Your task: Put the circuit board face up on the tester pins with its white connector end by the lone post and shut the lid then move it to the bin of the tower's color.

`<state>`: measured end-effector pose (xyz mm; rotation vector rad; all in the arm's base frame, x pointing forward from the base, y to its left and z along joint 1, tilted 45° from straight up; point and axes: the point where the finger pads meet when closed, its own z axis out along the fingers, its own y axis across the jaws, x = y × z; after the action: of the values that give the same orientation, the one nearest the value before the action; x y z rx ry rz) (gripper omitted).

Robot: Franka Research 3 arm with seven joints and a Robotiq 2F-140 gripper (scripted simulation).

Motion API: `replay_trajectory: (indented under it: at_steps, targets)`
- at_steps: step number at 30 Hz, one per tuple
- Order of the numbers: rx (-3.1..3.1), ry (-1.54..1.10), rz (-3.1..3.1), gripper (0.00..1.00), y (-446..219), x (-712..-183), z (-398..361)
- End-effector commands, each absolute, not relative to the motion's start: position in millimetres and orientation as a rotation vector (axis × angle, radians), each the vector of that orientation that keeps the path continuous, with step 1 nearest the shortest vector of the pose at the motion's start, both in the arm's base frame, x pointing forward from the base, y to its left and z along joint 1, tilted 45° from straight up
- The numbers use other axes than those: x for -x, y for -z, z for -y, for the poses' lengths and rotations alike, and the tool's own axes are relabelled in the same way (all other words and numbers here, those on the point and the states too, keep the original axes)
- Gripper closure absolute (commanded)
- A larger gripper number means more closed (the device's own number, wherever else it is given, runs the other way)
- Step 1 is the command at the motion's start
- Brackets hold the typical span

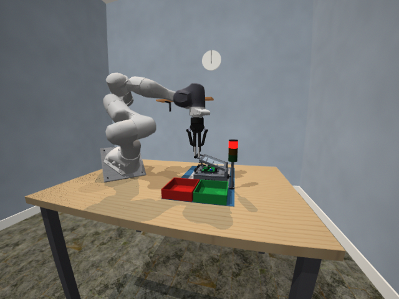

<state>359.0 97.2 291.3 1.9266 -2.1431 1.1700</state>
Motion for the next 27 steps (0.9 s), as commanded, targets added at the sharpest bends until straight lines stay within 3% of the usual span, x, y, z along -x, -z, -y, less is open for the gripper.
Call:
replay_trajectory:
  at_steps: [1,27]
  targets:
    - [-1.924,-1.187,2.145,1.0,-300.8,-358.1,-102.7]
    - [-1.924,-1.187,2.145,1.0,-302.7,-357.7,-103.9]
